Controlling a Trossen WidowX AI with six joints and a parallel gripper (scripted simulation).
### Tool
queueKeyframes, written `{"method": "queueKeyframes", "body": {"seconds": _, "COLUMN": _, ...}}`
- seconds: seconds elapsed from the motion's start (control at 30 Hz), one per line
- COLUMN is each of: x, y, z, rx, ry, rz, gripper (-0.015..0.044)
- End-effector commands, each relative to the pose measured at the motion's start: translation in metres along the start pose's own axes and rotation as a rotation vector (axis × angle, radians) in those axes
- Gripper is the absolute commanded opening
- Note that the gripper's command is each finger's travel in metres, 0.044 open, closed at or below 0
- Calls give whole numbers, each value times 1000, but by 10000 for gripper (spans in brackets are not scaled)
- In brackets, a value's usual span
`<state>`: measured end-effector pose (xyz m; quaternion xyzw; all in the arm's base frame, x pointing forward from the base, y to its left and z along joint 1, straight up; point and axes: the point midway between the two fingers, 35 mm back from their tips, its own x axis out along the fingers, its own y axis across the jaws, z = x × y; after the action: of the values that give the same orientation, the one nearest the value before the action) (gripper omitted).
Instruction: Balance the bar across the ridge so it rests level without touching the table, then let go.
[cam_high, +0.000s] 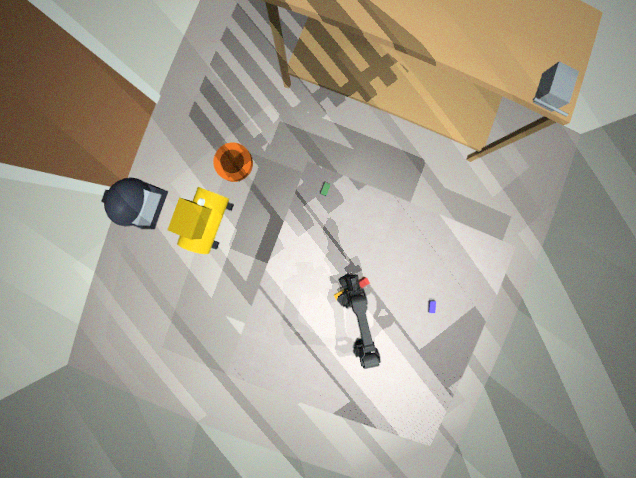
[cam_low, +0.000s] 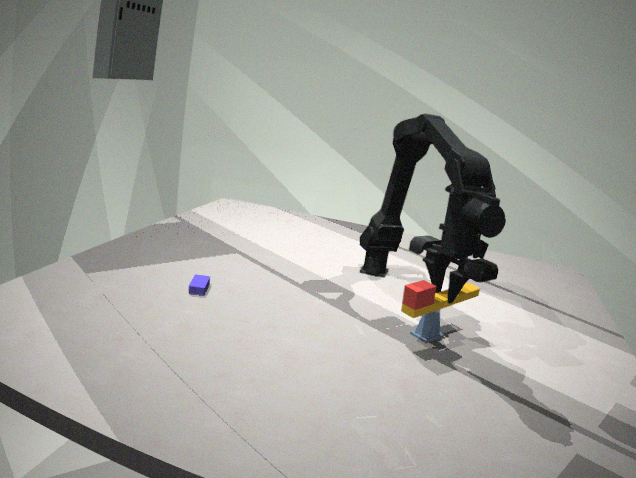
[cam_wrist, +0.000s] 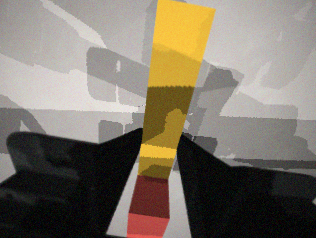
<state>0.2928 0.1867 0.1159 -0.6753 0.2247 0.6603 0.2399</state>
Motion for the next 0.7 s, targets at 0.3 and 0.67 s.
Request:
{"method": "queueKeyframes", "body": {"seconds": 0.3, "x": 1, "y": 0, "z": 0, "rx": -4, "ry": -3, "rz": -1, "gripper": 0}}
{"method": "queueKeyframes", "body": {"seconds": 0.67, "x": 2, "y": 0, "z": 0, "rx": -4, "ry": -3, "rz": -1, "gripper": 0}}
